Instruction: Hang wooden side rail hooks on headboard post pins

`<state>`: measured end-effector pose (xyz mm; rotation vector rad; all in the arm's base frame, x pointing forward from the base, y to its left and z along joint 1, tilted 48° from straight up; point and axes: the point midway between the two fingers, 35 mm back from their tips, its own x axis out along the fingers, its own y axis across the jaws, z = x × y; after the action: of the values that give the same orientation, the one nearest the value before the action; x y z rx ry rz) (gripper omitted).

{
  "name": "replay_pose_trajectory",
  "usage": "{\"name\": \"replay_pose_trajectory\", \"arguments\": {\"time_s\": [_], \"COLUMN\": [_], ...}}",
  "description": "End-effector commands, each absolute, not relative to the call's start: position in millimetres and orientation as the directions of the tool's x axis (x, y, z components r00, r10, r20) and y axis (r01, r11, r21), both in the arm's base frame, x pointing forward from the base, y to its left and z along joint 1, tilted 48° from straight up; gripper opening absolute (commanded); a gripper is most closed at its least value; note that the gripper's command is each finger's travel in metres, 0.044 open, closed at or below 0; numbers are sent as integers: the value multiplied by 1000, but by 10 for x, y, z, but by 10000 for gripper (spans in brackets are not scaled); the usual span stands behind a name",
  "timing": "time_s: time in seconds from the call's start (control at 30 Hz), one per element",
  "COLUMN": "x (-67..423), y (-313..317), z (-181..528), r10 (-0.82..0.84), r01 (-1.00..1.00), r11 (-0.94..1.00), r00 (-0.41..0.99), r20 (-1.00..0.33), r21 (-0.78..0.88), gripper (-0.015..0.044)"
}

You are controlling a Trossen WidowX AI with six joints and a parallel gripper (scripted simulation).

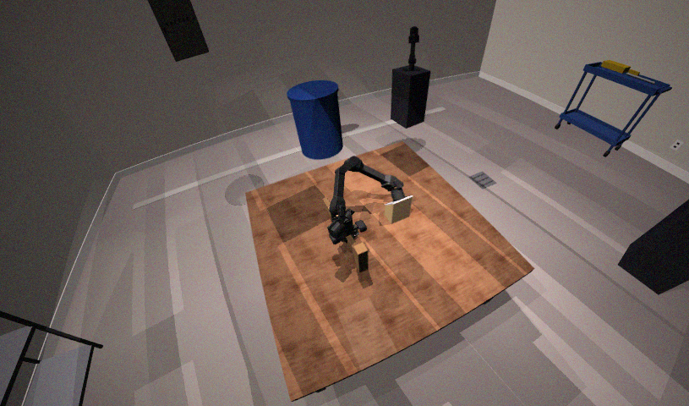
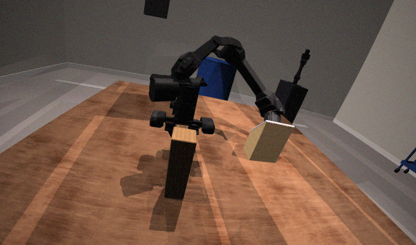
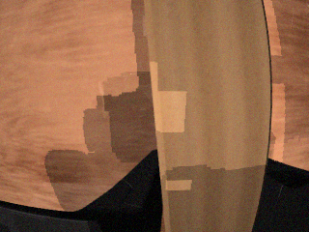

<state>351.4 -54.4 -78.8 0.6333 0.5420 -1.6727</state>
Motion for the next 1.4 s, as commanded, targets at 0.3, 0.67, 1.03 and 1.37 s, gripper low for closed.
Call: {"name": "replay_pose_trajectory", "arguments": {"time_s": [0.3, 0.67, 1.03, 1.37], "x": [3558, 3570, 3564, 3553], "y": [-488, -480, -475, -473], "z": [-779, -782, -795, -811], "r10": [-726, -726, -726, -726], "r01": [984, 984, 984, 984], "r11": [-180, -180, -180, -180], "r00": [-134, -134, -134, -134], "r20": [-675, -675, -675, -675], "r21": [-2, -2, -2, -2], "gripper": [0, 0, 0, 0]}}
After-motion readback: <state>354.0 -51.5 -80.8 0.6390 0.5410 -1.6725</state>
